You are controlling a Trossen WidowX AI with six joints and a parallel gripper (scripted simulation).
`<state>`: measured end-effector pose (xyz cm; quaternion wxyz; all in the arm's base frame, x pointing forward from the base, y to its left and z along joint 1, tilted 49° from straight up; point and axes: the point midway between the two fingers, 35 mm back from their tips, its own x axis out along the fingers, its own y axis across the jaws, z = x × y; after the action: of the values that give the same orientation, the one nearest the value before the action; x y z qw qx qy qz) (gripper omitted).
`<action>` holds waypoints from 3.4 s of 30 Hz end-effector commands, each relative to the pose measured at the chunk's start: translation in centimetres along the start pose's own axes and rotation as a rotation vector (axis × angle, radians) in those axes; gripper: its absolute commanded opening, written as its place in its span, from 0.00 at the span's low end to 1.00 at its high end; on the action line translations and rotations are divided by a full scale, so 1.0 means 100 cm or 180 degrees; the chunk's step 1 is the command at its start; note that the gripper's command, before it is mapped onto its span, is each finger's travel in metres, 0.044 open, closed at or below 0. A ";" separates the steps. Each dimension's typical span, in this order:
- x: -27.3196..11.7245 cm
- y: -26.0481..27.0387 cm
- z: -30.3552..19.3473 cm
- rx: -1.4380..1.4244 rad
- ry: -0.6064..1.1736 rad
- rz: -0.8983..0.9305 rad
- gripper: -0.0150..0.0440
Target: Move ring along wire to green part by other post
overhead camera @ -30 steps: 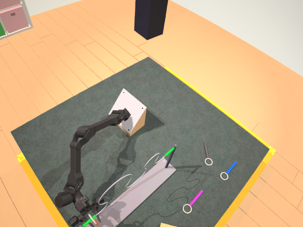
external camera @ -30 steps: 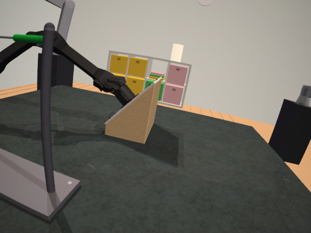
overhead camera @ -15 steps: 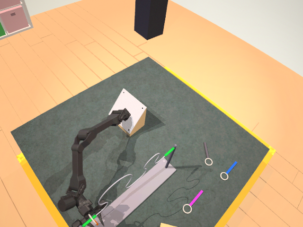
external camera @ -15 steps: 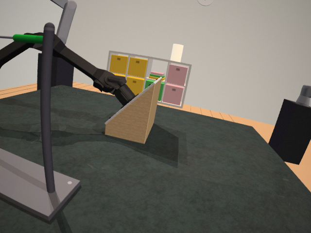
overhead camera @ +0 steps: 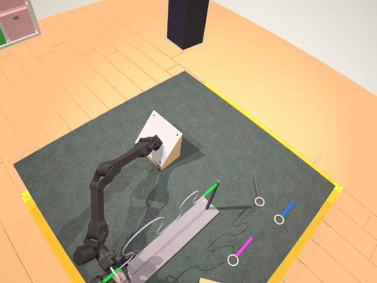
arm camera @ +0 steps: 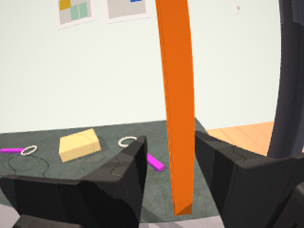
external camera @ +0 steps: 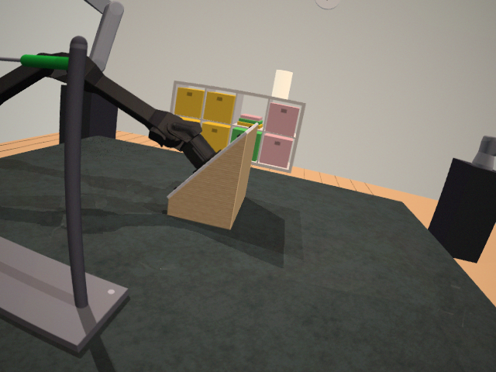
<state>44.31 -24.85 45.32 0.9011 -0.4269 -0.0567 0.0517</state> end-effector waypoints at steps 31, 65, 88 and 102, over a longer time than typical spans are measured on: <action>0.000 -0.001 0.001 -0.0007 -0.0003 -0.0003 0.00; 0.000 0.001 0.015 -0.0018 -0.0006 -0.0017 0.00; -0.035 0.022 0.017 0.0004 0.0881 -0.0014 0.00; -0.064 0.042 0.027 0.0160 0.1643 0.0033 0.00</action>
<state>38.15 -21.79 43.34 0.8980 -0.4078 0.1589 -0.0454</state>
